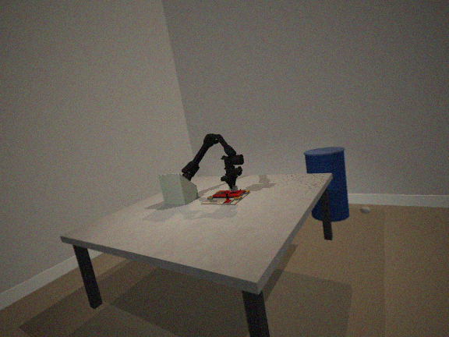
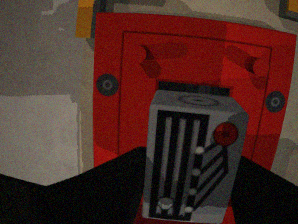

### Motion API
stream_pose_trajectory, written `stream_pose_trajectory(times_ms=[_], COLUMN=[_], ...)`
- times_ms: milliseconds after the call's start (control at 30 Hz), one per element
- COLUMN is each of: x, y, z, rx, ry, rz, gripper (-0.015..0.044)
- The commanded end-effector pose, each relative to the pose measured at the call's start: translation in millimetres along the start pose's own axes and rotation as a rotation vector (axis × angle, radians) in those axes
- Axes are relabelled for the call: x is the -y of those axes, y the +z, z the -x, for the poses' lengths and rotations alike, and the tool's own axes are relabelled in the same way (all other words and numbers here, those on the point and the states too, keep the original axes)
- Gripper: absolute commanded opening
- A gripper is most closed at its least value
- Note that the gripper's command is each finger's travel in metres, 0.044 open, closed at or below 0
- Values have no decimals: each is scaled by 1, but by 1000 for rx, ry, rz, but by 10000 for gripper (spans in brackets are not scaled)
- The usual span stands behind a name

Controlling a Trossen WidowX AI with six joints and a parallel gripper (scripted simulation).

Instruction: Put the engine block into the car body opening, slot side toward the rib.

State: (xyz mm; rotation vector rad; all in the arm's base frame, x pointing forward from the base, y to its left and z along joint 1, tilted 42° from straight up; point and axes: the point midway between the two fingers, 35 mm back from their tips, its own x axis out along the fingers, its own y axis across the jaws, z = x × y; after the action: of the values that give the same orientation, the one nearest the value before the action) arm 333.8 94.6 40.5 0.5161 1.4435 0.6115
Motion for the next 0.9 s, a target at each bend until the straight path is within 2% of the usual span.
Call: stream_pose_trajectory(times_ms=[0, 867], x=[0, 0], y=[0, 0], z=[-1, -10], rx=[0, 0], ry=[4, 4], rz=[-4, -5], gripper=[159, 159])
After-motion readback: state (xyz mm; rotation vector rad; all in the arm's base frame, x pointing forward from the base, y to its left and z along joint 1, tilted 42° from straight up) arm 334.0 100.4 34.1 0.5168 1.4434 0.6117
